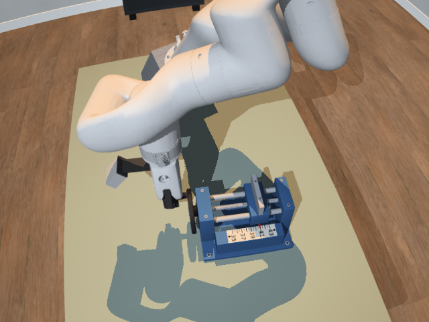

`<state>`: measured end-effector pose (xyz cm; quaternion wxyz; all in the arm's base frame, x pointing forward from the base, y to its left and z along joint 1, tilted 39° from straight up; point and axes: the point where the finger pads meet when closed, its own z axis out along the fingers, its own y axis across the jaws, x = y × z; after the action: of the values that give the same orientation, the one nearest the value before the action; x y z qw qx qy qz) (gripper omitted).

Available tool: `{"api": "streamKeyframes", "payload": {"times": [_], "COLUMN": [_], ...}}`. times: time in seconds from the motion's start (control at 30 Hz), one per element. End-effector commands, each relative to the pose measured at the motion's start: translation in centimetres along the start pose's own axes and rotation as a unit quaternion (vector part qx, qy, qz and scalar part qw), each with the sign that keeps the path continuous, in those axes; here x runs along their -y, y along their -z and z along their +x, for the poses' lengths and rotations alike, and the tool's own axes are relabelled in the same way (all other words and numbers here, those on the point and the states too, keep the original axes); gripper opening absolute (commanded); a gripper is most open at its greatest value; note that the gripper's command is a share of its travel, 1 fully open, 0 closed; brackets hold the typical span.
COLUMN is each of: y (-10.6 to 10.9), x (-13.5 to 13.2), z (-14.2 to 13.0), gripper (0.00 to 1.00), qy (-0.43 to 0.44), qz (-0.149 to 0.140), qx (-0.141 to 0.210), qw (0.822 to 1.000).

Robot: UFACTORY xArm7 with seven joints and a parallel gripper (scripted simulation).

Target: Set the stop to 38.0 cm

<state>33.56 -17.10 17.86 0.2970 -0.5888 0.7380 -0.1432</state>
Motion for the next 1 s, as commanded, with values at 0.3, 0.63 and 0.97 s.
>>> {"api": "streamKeyframes", "payload": {"times": [0.3,0.63,0.97], "y": [-0.7,-1.4,-2.1], "x": [-0.5,-0.8,-0.9], "z": [0.1,0.1,0.1], "gripper": [0.06,0.06,0.06], "qy": [-0.001,-0.001,-0.001], "qz": [0.001,0.001,0.001], "qx": [0.0,0.0,0.0], "qw": [1.0,1.0,1.0]}}
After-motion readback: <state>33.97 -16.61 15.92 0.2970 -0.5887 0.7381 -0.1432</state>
